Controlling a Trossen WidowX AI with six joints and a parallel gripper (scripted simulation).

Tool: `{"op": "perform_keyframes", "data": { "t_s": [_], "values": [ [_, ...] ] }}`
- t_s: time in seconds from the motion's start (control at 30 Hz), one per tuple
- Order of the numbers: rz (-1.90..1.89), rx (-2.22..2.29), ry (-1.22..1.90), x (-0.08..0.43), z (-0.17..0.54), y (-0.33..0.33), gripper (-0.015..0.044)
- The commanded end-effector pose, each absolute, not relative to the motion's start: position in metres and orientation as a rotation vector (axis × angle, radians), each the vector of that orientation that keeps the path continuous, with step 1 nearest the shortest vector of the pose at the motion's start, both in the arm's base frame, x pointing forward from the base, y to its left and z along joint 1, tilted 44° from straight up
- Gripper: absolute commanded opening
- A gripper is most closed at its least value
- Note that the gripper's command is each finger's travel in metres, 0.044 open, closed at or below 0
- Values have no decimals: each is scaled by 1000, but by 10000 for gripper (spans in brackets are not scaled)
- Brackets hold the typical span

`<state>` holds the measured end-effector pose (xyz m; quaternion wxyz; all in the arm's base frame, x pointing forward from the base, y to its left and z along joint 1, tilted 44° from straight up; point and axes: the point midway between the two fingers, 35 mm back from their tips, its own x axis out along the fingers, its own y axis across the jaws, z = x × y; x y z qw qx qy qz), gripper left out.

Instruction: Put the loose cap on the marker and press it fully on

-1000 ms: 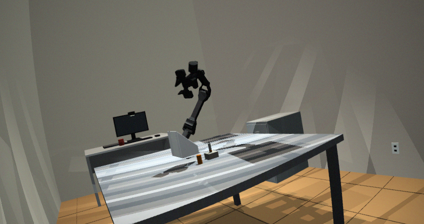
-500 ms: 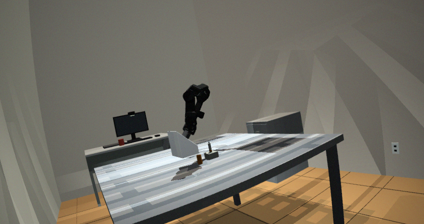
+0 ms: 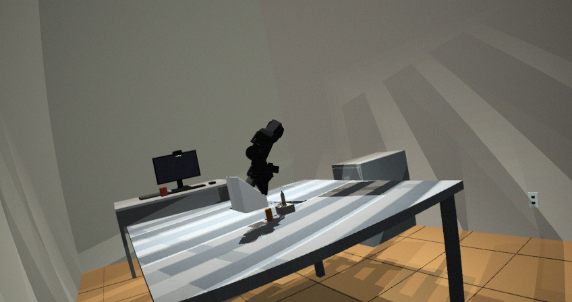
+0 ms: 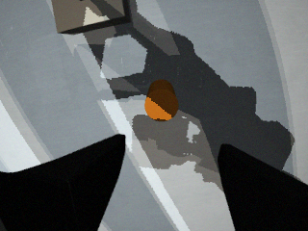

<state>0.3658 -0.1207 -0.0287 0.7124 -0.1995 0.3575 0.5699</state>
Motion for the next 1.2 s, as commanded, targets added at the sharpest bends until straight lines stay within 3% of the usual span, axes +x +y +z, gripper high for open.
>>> {"op": "perform_keyframes", "data": {
  "t_s": [0.0, 1.17],
  "values": [
    [1287, -418, 792, 365, -51, -96, 243],
    [1287, -417, 790, 369, -85, -63, 243]
  ]
}}
